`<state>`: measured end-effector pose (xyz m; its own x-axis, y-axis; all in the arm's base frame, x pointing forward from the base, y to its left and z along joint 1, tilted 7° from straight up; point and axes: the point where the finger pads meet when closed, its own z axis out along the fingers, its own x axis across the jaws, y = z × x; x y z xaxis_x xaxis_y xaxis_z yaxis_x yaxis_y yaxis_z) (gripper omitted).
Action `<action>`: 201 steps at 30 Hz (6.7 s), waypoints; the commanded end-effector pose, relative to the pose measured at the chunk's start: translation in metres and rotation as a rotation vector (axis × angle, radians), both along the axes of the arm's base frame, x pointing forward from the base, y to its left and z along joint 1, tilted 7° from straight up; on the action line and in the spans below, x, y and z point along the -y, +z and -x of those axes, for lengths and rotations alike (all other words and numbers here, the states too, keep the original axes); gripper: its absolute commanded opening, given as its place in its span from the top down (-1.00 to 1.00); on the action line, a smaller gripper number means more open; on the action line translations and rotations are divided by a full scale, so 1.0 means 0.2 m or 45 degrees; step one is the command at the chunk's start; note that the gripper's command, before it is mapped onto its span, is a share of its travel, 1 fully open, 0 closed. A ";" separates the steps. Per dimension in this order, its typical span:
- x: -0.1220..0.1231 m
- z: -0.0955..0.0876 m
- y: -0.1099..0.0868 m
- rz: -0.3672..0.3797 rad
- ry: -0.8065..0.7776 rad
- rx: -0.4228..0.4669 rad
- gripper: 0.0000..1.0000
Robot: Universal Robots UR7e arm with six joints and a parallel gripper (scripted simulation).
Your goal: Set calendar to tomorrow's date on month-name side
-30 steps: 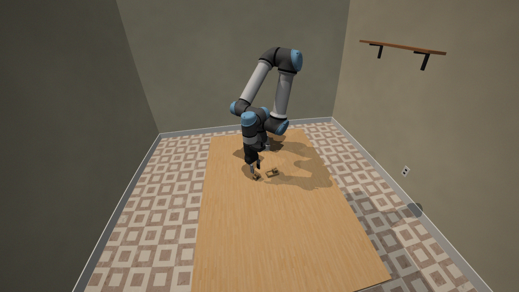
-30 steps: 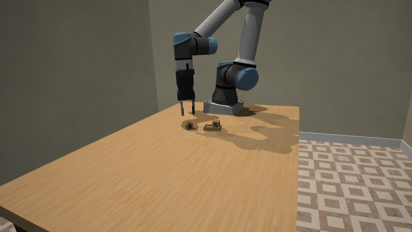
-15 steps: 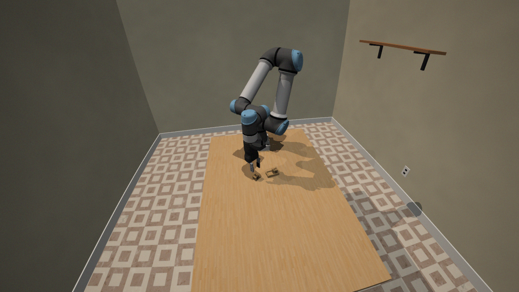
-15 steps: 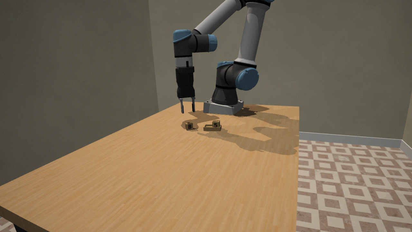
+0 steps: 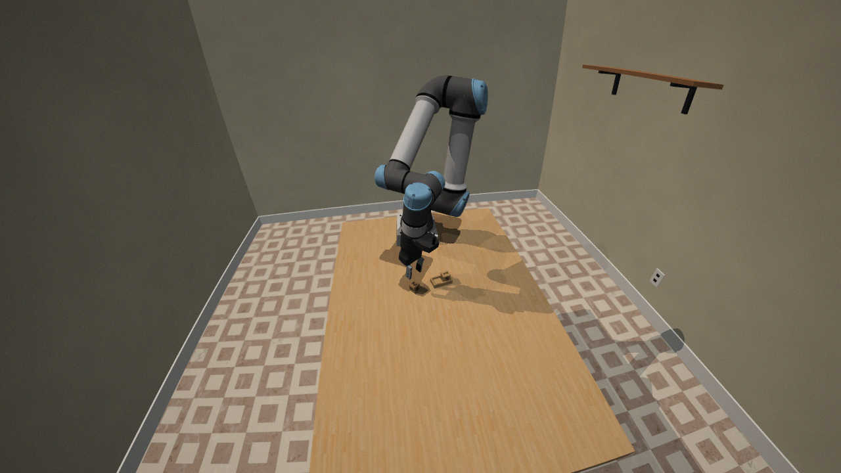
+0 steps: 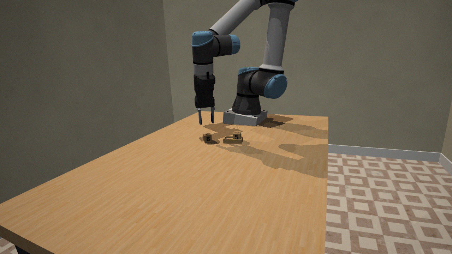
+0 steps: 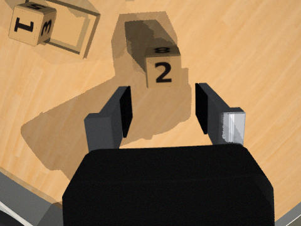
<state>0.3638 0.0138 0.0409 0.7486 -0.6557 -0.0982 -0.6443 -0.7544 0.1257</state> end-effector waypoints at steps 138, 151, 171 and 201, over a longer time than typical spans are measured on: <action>-0.07 -0.02 -0.36 0.556 0.070 -0.477 -0.74; -0.07 -0.02 -0.36 0.556 0.070 -0.477 -0.74; -0.07 -0.02 -0.36 0.556 0.070 -0.477 -0.14; -0.07 -0.02 -0.36 0.556 0.070 -0.477 -0.14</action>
<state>0.3672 0.0269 -0.0306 0.7491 -0.6559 -0.0930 -0.4562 -0.6126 0.6455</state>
